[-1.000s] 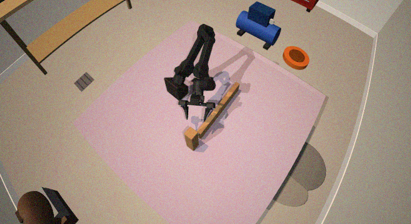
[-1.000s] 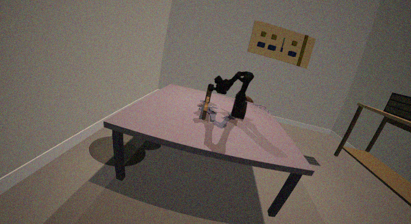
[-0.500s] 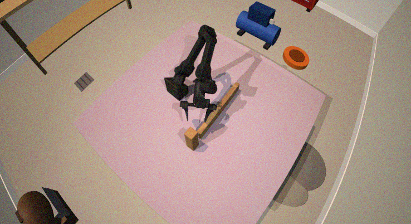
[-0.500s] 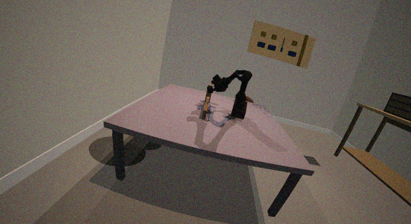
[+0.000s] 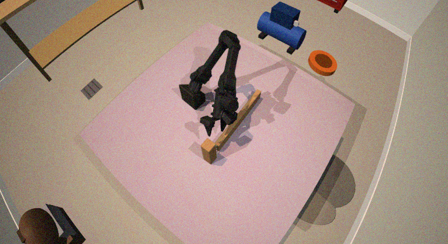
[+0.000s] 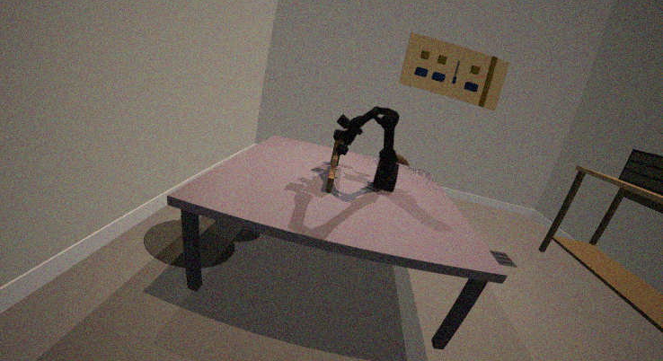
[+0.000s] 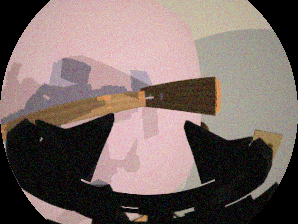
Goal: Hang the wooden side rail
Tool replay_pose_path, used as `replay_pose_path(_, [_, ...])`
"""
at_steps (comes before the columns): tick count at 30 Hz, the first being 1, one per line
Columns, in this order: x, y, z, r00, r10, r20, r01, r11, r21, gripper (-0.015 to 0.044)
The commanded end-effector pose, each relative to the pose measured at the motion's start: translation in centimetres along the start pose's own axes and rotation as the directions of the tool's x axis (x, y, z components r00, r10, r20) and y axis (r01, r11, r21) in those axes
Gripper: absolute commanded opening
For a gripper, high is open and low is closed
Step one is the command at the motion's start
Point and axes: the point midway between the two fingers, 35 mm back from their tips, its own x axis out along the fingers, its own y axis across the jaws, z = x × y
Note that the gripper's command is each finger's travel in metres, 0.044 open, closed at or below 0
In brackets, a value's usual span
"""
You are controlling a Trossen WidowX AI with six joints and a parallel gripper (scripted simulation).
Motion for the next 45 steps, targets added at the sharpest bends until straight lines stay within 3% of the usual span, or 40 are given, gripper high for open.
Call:
replay_pose_path(1, [0.1,0.2,0.3,0.998,0.052,-0.047,-0.06,0.983,-0.175,0.044])
replay_pose_path(9, [-0.2,0.7,0.8,0.976,0.167,-0.137,-0.215,0.82,-0.53,0.044])
replay_pose_path(19, [-1.0,1.3,1.7,0.922,0.314,-0.227,-0.352,0.432,-0.83,0.044])
replay_pose_path(26, [-1.9,1.7,2.5,0.868,0.416,-0.271,-0.343,0.108,-0.933,0.044])
replay_pose_path(33, [-2.9,2.1,3.4,0.806,0.513,-0.297,-0.231,-0.189,-0.954,0.044])
replay_pose_path(40, [-2.9,2.2,3.4,0.799,0.522,-0.298,-0.215,-0.215,-0.953,0.044])
replay_pose_path(45, [-0.3,3.9,2.5,0.799,0.523,-0.298,-0.215,-0.215,-0.953,0.044])
